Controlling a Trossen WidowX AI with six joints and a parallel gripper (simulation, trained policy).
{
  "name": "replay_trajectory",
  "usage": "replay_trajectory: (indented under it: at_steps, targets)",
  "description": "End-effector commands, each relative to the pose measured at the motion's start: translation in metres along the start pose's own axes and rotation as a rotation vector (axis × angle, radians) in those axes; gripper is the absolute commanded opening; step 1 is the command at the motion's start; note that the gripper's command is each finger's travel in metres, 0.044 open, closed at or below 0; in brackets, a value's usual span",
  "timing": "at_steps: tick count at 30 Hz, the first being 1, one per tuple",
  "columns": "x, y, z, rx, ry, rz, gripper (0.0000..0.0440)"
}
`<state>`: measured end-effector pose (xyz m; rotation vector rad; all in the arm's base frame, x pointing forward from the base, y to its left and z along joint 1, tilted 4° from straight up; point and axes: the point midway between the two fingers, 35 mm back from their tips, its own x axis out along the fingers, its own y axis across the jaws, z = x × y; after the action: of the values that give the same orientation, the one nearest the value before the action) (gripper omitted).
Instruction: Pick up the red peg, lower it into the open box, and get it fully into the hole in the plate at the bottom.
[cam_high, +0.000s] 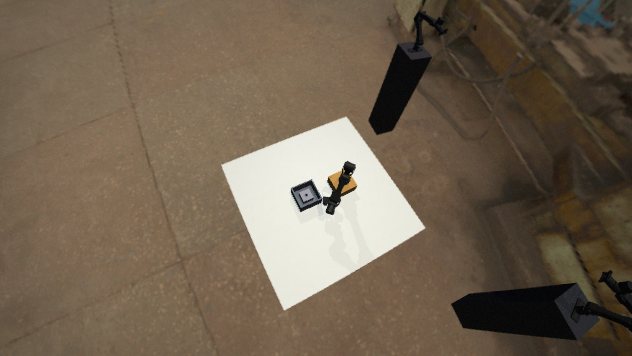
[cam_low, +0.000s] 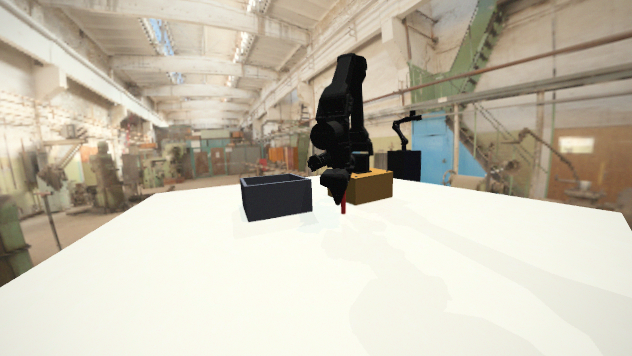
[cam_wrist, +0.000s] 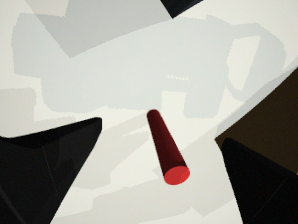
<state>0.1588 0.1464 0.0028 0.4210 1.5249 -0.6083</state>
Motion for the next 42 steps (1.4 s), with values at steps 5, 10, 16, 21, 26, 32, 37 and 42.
replay_trajectory:
  at_steps: [5, 10, 16, 21, 26, 32, 37, 42]
  targets:
    - [0.023, 0.000, 0.000, 0.001, 0.003, -0.007, 0.0364]
    - [0.036, -0.003, -0.002, 0.003, 0.013, -0.032, 0.0233]
    - [0.042, -0.006, -0.003, 0.010, 0.024, -0.073, 0.0081]
    - [0.037, -0.003, 0.002, 0.006, 0.001, -0.082, 0.0014]
    - [0.019, 0.004, 0.009, 0.010, -0.026, -0.059, 0.0000]
    - [-0.003, 0.008, 0.019, 0.021, -0.060, -0.041, 0.0000]
    - [-0.021, 0.011, 0.029, 0.029, -0.088, -0.030, 0.0000]
    - [-0.041, 0.013, 0.041, 0.050, -0.116, -0.018, 0.0000]
